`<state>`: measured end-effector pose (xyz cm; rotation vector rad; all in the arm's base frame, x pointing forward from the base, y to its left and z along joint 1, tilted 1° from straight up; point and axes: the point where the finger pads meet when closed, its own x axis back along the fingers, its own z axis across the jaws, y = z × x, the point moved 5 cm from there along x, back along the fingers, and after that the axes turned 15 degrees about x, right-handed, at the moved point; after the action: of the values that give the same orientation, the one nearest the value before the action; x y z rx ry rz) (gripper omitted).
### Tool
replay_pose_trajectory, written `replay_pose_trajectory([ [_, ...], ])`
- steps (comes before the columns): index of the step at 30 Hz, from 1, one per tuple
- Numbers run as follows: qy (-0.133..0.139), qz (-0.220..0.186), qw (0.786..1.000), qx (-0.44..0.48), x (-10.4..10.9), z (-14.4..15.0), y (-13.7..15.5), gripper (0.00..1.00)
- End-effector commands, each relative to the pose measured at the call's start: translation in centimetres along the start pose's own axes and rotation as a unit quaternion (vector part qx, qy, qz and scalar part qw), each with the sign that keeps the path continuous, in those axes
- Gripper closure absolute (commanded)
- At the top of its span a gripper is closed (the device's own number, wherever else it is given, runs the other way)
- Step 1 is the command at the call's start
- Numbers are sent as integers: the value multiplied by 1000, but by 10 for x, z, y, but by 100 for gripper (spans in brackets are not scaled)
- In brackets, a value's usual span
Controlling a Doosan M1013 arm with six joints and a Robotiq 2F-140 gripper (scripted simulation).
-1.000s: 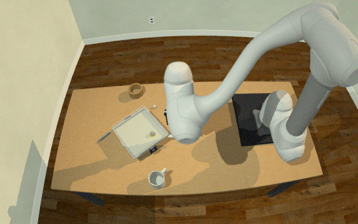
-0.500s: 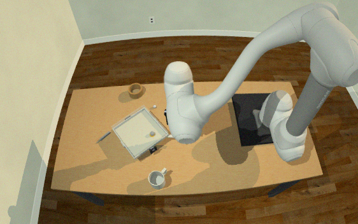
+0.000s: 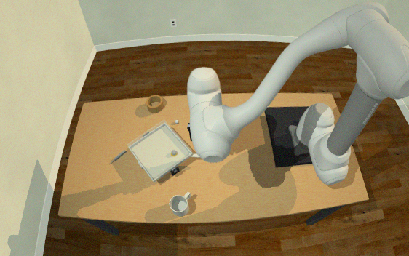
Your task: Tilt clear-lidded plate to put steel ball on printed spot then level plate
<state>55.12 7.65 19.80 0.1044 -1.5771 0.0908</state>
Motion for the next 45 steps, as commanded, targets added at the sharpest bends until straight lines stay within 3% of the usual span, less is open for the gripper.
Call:
replay_pose_trajectory([
  [1, 0, 0, 1000, 0, 5, 0, 0, 64],
  [22, 0, 0, 1000, 0, 37, 0, 0, 64],
  [43, 0, 0, 1000, 0, 46, 0, 0, 64],
  [44, 0, 0, 1000, 0, 46, 0, 0, 0],
  [45, 0, 0, 1000, 0, 46, 0, 0, 0],
])
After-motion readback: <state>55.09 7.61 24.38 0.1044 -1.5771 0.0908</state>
